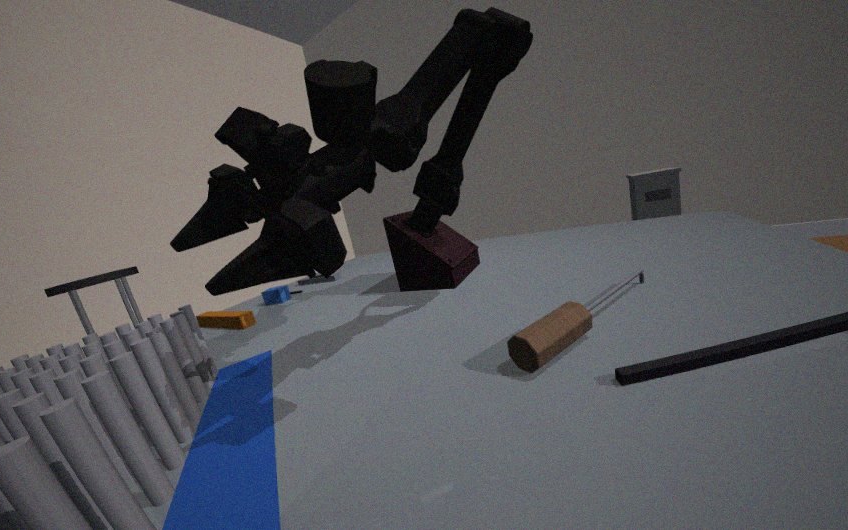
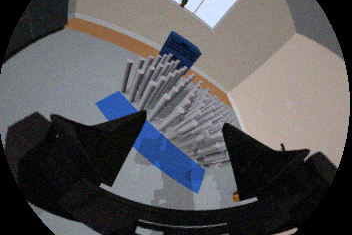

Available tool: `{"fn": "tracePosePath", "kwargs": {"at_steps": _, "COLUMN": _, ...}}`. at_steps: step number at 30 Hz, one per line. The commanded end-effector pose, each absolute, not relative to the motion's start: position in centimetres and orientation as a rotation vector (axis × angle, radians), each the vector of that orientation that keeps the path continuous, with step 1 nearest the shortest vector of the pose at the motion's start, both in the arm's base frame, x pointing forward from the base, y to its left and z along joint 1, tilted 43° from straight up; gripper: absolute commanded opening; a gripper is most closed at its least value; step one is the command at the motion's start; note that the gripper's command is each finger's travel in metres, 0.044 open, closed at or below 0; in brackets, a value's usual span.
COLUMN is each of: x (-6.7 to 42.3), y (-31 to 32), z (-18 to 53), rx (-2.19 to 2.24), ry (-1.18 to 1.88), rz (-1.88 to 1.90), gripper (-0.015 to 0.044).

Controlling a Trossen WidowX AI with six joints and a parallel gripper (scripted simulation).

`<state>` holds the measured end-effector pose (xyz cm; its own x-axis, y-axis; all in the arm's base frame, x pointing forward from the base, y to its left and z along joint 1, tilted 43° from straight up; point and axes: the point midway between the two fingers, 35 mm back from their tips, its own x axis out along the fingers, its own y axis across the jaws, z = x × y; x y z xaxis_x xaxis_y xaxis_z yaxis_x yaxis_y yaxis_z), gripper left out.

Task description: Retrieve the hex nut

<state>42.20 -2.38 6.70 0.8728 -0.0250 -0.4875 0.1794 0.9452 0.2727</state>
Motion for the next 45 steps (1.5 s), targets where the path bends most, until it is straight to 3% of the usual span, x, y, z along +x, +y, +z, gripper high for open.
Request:
{"fn": "tracePosePath", "kwargs": {"at_steps": 1, "x": 42.2, "y": -2.3, "z": 6.7, "rx": 0.325, "ry": 0.500, "rz": -0.104, "gripper": 0.0440}}
{"fn": "tracePosePath", "kwargs": {"at_steps": 10, "x": 42.2, "y": -1.5, "z": 6.8, "rx": 0.264, "ry": 0.520, "rz": -0.057, "gripper": 0.0440}}
{"fn": "tracePosePath", "kwargs": {"at_steps": 18, "x": 40.2, "y": 7.3, "z": 9.3, "rx": -0.417, "ry": 0.562, "rz": 0.549, "gripper": 0.0440}}
{"fn": "tracePosePath", "kwargs": {"at_steps": 32, "x": 35.2, "y": 14.3, "z": 13.1, "rx": -0.949, "ry": 0.274, "rz": 1.107, "gripper": 0.0440}}
{"fn": "tracePosePath", "kwargs": {"at_steps": 45, "x": 29.4, "y": 18.7, "z": 17.3, "rx": -1.273, "ry": -0.196, "rz": 1.466, "gripper": 0.0440}}
